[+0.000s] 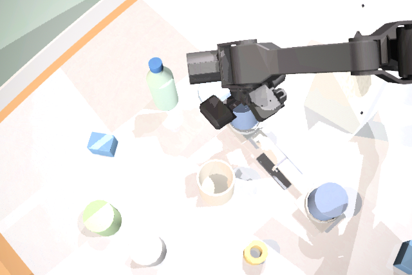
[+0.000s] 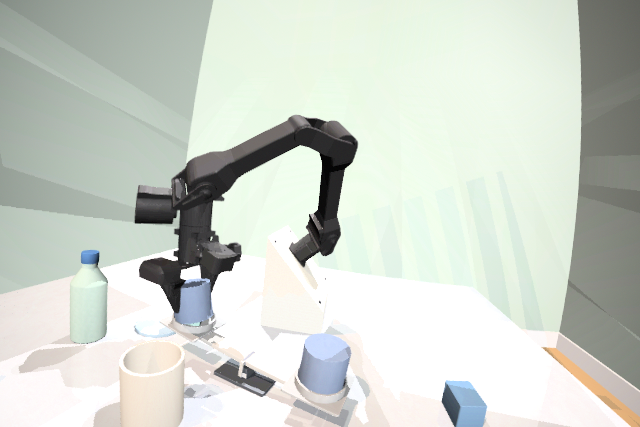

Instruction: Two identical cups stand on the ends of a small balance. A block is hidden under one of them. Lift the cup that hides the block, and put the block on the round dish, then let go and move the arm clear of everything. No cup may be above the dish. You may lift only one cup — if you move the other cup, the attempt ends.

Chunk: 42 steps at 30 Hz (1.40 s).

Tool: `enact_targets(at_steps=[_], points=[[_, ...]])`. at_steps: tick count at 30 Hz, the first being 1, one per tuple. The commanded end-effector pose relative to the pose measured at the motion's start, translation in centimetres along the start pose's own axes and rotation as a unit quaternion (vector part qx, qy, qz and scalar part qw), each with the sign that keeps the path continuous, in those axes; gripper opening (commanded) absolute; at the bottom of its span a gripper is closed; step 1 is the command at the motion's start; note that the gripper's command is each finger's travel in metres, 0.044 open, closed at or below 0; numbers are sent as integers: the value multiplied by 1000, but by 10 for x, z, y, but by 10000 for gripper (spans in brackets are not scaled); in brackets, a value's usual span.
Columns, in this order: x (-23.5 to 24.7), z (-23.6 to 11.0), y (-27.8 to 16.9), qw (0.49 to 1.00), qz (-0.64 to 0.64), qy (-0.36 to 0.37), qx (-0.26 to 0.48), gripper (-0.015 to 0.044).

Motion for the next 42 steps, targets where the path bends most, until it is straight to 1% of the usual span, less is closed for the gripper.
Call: enact_targets(at_steps=[1,42], points=[[-4,-11,-3,1000,-7,-7,12,0],[-1,-63,-2,1000,-7,-7,12,0]])
Point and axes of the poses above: the point midway between the two fingers, 35 mm back from their tips, its own z axis out along the fingers, its own x axis across the jaws, y = z × x, the point moved 6 cm from there along -z, back along the fingers, and after that the axes turned 2 degrees about -z, right-handed, at the moved point
